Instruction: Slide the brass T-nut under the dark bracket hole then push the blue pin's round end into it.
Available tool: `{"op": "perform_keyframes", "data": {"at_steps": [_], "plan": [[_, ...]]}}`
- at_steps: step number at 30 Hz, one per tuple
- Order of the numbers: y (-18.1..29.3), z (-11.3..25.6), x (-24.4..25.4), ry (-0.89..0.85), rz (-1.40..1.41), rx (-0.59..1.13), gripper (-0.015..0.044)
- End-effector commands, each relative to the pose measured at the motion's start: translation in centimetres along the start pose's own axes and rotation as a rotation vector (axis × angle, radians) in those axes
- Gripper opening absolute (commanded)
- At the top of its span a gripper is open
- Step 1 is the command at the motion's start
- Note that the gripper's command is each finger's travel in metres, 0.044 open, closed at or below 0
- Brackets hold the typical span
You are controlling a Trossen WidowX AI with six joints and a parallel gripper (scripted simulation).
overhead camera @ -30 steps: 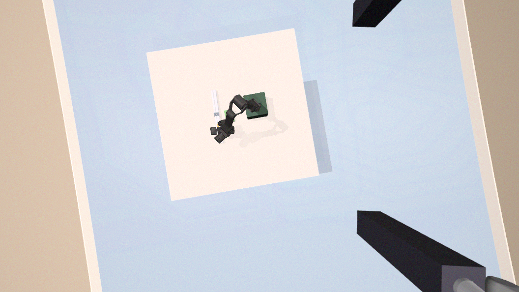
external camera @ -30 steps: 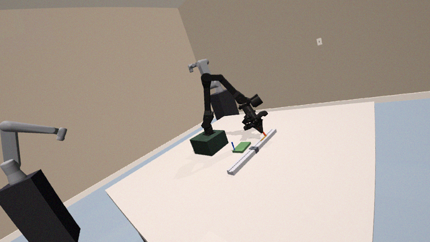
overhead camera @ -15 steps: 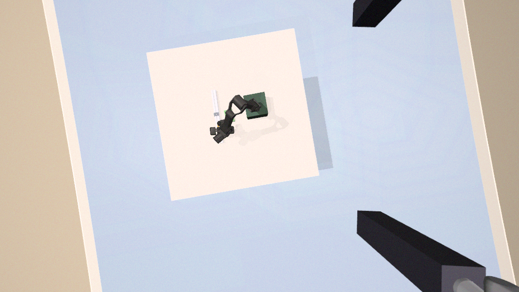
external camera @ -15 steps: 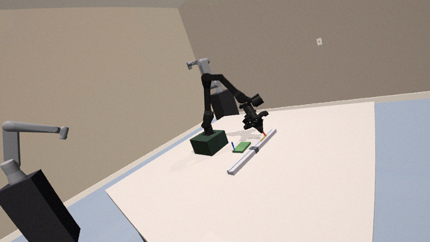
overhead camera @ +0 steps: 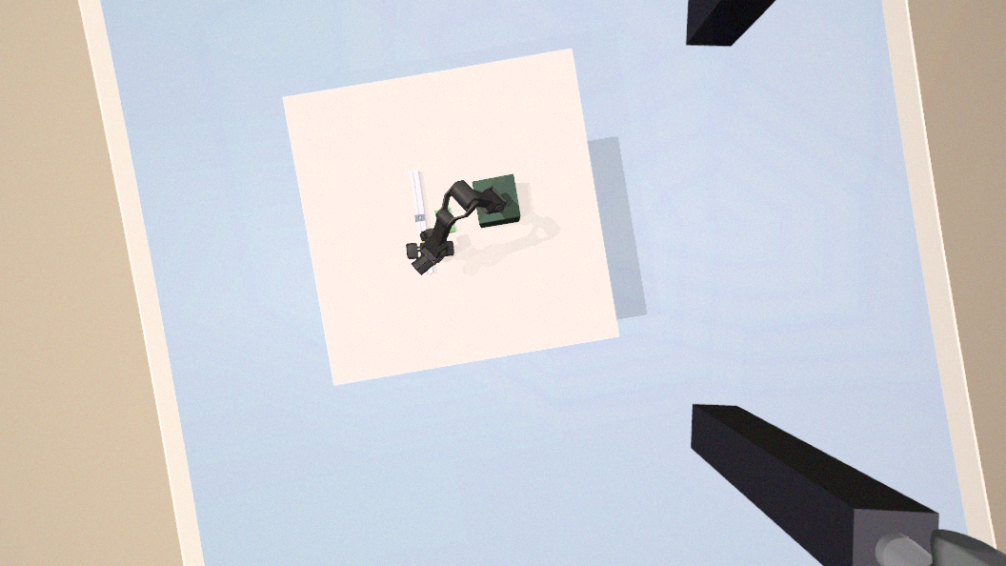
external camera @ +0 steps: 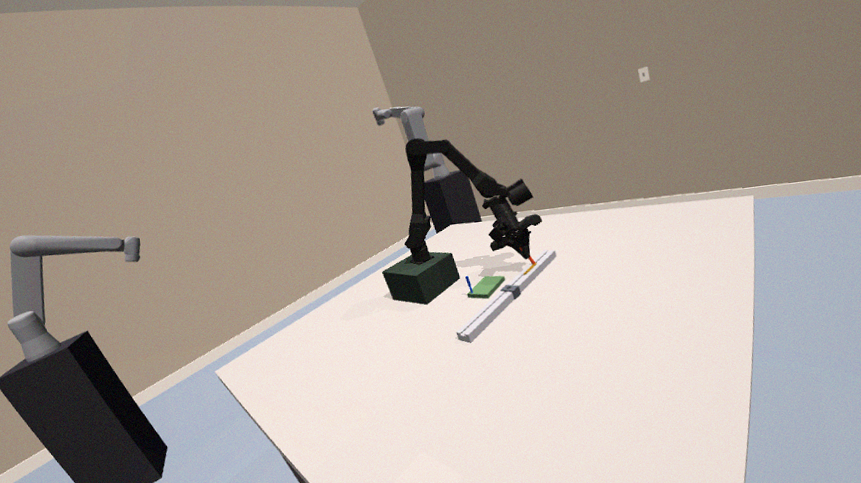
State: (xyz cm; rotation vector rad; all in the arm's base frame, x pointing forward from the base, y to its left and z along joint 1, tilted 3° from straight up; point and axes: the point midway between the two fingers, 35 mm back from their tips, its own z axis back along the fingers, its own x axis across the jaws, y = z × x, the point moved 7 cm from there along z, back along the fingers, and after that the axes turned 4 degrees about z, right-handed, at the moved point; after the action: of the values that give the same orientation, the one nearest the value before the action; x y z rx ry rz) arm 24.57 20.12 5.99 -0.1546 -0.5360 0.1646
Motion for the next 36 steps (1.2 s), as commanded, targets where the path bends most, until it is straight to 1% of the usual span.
{"op": "perform_keyframes", "data": {"at_steps": [1,36], "plan": [[0.0,0.0,0.3,0.012,0.006,0.004,-0.0150],[0.0,-0.1,1.3,0.094,0.026,0.010,-0.0150]]}}
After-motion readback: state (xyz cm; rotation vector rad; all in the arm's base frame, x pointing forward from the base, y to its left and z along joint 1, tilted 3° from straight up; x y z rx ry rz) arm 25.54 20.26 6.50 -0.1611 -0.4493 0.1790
